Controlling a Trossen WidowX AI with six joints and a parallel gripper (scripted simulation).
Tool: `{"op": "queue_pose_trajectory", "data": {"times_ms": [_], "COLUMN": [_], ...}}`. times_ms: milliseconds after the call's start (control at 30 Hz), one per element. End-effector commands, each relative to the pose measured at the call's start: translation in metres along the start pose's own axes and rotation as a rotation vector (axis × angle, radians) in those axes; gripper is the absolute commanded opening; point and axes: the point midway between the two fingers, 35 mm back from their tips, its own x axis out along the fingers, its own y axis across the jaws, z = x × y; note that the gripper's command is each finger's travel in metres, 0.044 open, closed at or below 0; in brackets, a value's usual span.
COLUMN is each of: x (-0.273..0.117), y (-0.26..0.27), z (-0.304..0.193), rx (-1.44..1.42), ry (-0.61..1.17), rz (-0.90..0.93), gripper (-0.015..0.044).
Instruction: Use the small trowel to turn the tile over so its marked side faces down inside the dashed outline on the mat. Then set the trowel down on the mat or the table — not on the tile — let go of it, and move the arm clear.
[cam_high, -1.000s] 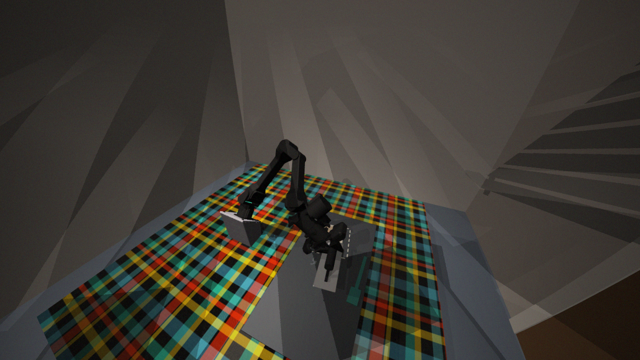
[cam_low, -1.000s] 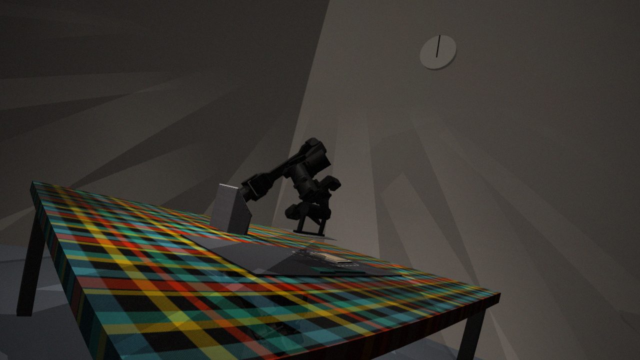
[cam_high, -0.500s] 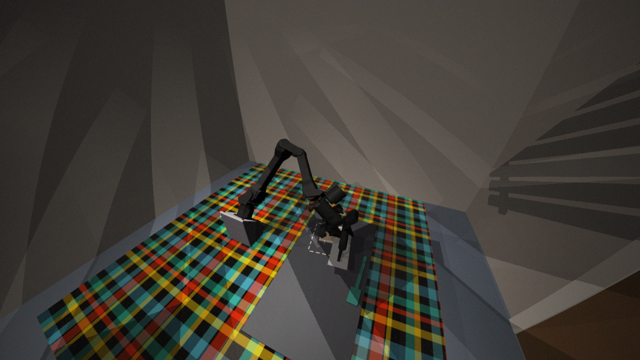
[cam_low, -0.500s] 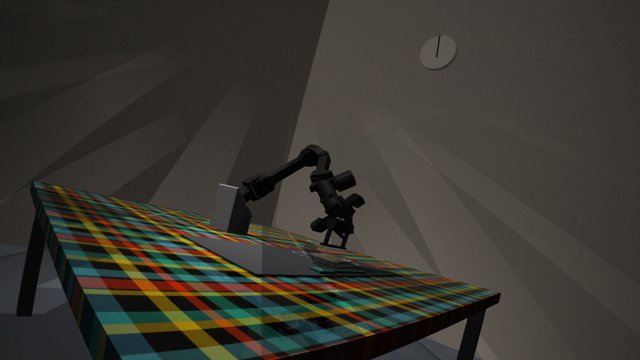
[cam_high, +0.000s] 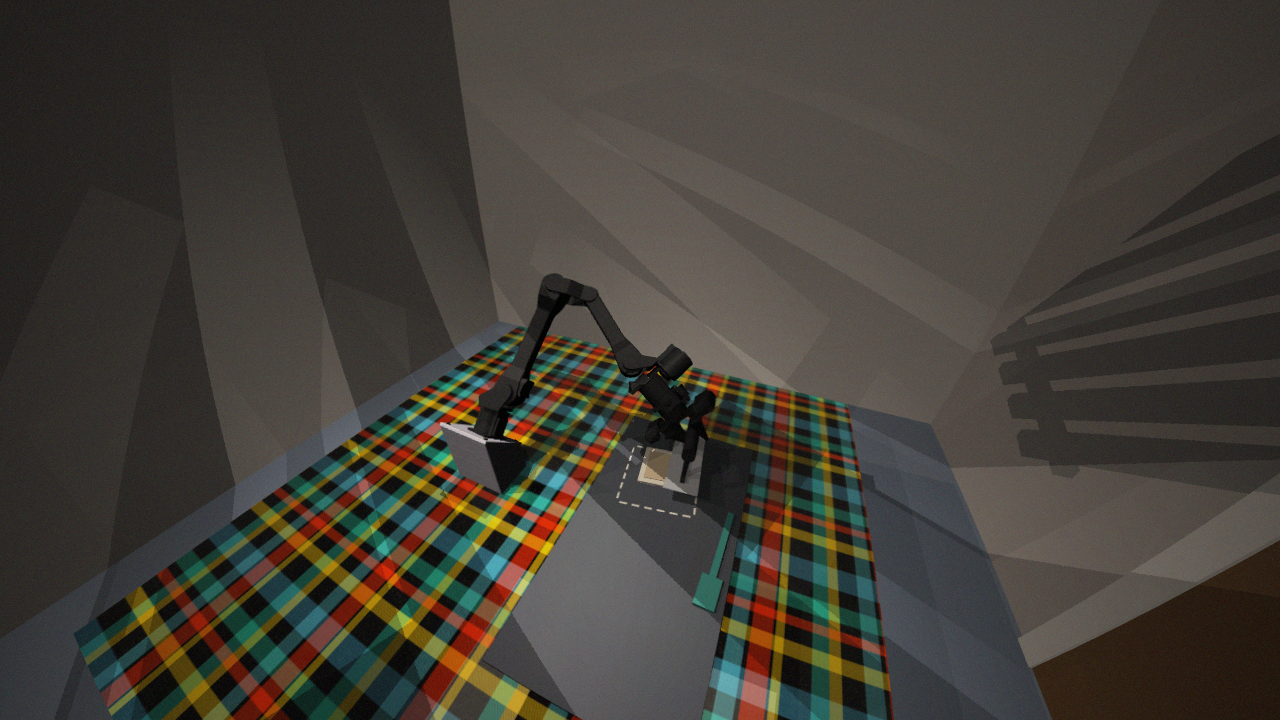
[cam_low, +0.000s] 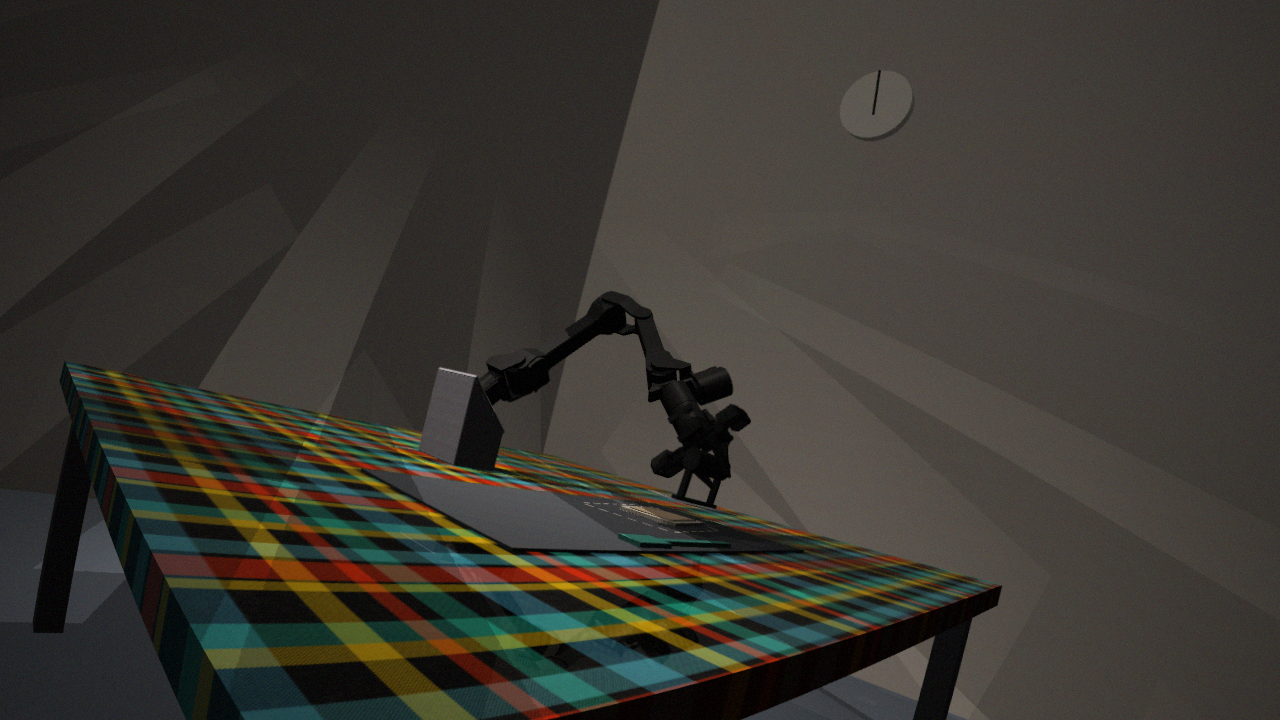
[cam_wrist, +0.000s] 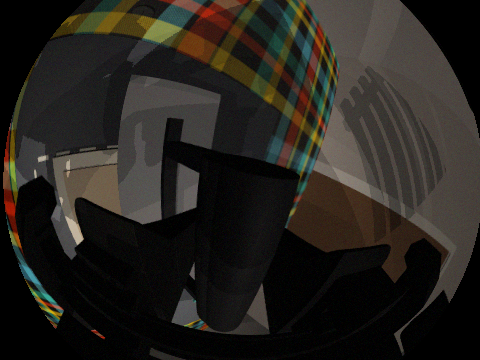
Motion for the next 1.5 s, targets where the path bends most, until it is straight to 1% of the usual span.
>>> {"op": "queue_pose_trajectory", "data": {"times_ms": [0, 267, 600, 800, 1467], "x": [-0.009, -0.028, -0.063, -0.063, -0.041], "y": [-0.003, 0.010, 0.029, 0.030, 0.053], "z": [0.029, 0.089, 0.155, 0.156, 0.160], "rx": [0.000, 0.016, 0.055, 0.055, 0.057], "ry": [-0.002, -0.034, -0.100, -0.101, -0.102], "rz": [-0.032, -0.054, -0.075, -0.075, -0.074], "gripper": [0.0000, 0.0000, 0.0000, 0.0000, 0.0000]}}
